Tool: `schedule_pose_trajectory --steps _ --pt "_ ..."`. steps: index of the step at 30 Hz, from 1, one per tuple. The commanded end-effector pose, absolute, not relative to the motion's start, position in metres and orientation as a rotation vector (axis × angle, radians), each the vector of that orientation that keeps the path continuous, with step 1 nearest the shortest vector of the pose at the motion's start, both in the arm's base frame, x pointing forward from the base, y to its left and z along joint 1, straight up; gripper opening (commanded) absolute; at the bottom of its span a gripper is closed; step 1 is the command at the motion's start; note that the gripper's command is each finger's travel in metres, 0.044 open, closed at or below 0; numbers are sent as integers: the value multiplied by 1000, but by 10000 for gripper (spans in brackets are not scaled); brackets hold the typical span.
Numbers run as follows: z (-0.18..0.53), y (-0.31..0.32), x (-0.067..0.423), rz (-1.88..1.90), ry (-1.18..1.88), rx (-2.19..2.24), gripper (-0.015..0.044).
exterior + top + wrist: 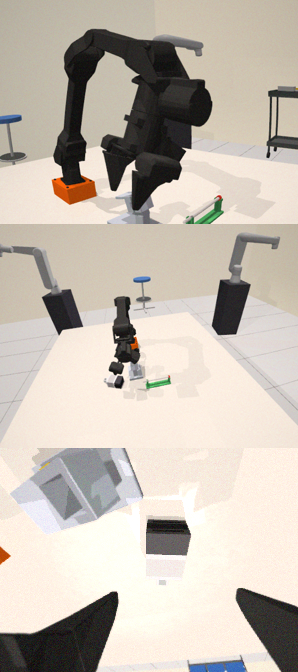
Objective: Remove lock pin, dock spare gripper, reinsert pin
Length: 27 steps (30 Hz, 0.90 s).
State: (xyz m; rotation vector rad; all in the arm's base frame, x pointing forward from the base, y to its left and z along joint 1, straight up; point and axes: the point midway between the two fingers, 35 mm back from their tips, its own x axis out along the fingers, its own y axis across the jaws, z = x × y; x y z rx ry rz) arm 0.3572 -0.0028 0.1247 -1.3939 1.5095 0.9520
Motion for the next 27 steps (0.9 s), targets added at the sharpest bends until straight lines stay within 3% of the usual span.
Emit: schedule_pose_trajectory --steps 1,27 --pt "120 -53 346 799 1674 -1424 440" --pt "43 -52 351 799 1674 -1425 440"
